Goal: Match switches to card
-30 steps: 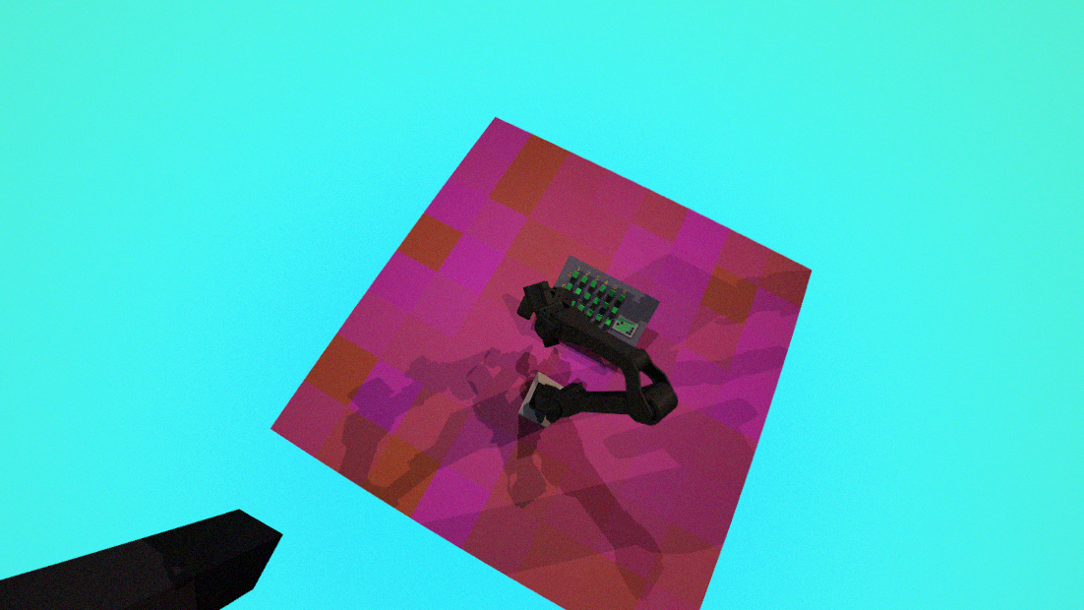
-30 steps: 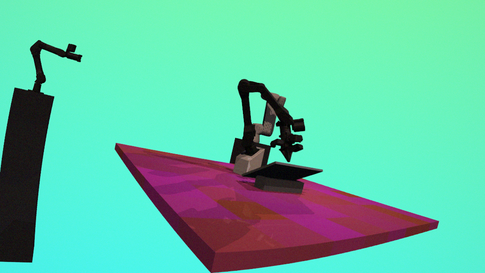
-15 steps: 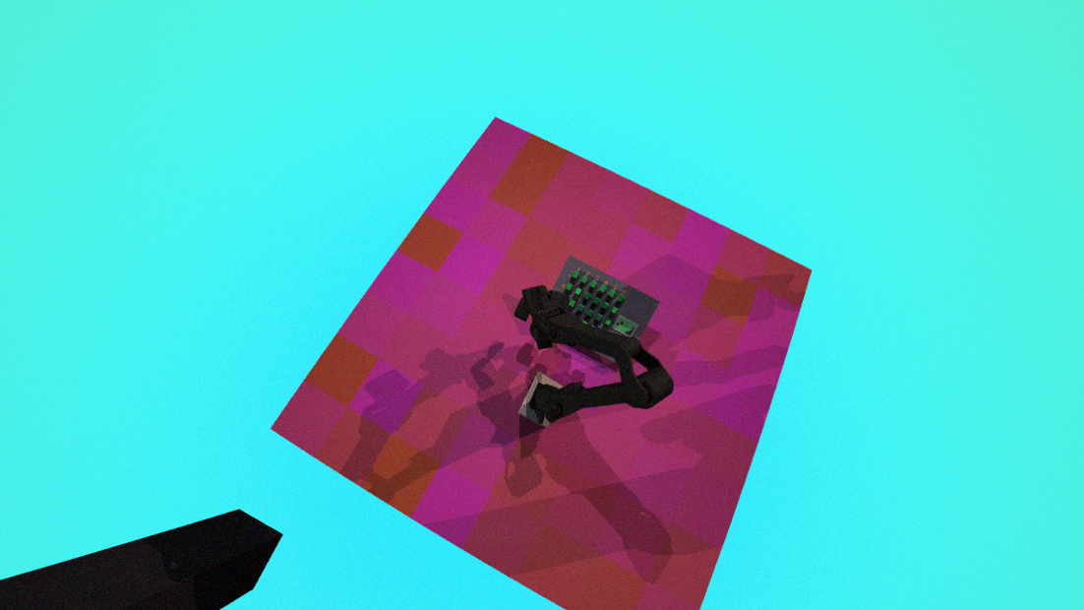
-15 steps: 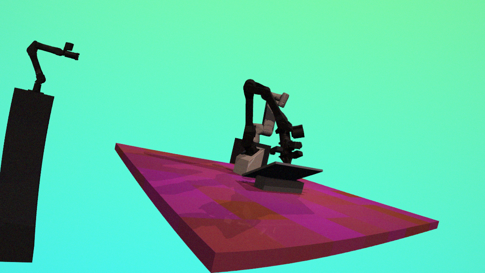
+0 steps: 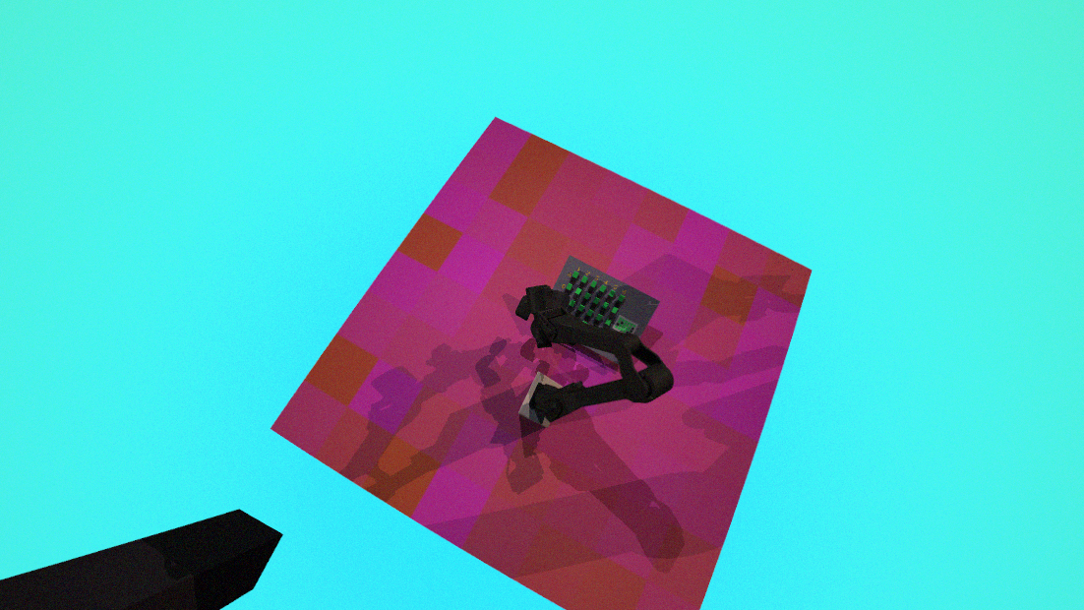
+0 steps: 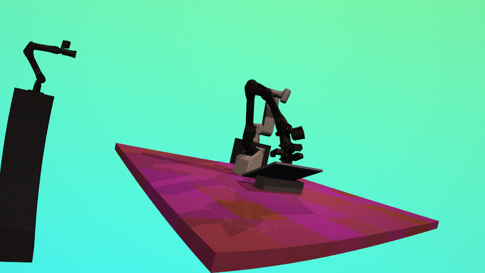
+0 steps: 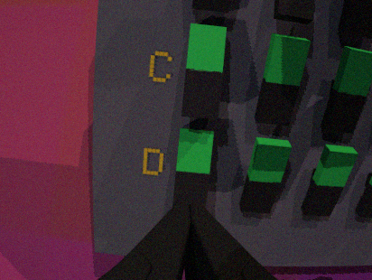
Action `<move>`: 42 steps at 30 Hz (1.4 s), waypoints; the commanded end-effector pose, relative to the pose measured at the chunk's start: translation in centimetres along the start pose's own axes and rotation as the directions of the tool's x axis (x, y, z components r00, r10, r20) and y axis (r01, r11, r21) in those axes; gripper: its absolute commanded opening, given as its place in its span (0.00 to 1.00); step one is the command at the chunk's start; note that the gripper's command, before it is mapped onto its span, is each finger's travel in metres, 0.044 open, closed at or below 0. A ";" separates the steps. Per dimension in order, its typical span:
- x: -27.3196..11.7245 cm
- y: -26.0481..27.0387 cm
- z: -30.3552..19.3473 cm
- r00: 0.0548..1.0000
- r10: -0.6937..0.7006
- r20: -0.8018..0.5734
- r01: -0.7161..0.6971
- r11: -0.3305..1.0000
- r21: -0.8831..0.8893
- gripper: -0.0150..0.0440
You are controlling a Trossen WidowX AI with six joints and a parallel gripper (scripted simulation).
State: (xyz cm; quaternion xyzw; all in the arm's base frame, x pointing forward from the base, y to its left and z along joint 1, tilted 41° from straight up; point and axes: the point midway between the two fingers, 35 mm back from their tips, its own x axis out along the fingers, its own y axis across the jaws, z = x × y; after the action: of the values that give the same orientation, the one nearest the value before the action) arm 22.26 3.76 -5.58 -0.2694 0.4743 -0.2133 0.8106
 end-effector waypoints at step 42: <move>1.8 -0.2 -0.4 1.000 -0.009 -0.004 0.008 1.000 -0.014 0.25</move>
State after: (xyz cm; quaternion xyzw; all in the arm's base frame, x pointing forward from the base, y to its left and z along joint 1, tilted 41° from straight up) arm 22.73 2.52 -6.80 -0.2733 0.4766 -0.2139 0.8077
